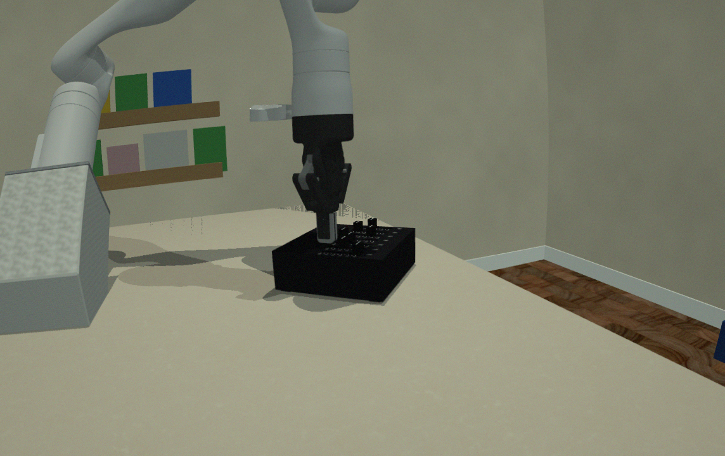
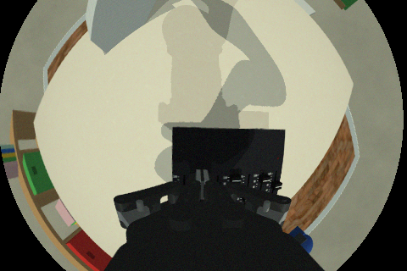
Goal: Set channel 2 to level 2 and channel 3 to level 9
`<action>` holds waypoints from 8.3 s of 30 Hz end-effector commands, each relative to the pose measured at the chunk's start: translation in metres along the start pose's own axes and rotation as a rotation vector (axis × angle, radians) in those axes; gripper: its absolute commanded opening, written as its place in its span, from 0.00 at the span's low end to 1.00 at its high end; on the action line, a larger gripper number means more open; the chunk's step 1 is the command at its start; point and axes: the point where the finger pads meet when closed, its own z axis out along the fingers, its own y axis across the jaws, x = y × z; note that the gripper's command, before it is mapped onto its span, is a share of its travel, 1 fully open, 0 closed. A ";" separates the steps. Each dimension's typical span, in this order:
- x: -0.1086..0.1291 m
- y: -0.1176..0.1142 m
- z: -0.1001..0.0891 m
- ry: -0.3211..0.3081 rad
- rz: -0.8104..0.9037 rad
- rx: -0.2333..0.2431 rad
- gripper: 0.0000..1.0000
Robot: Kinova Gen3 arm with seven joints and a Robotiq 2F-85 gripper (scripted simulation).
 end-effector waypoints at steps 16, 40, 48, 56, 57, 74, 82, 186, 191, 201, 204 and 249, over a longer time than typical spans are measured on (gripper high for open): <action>-0.002 0.000 -0.001 -0.002 0.000 0.000 0.00; -0.012 0.000 -0.001 -0.002 0.000 0.000 0.00; -0.015 0.000 -0.001 -0.002 0.000 0.000 0.00; -0.020 0.000 -0.001 -0.002 0.000 0.000 0.00; -0.020 0.000 -0.001 -0.002 0.000 0.000 0.00; -0.024 0.000 -0.001 -0.002 0.000 0.000 0.00; -0.025 0.000 -0.001 -0.002 0.000 0.000 0.00; -0.019 0.000 -0.041 -0.002 0.000 0.000 0.00; -0.019 0.000 -0.041 -0.002 0.000 0.000 0.00; -0.019 0.000 -0.041 -0.002 0.008 0.000 0.00; -0.019 0.000 -0.041 -0.001 0.018 0.000 0.00; -0.019 -0.001 -0.036 0.017 0.715 0.005 0.00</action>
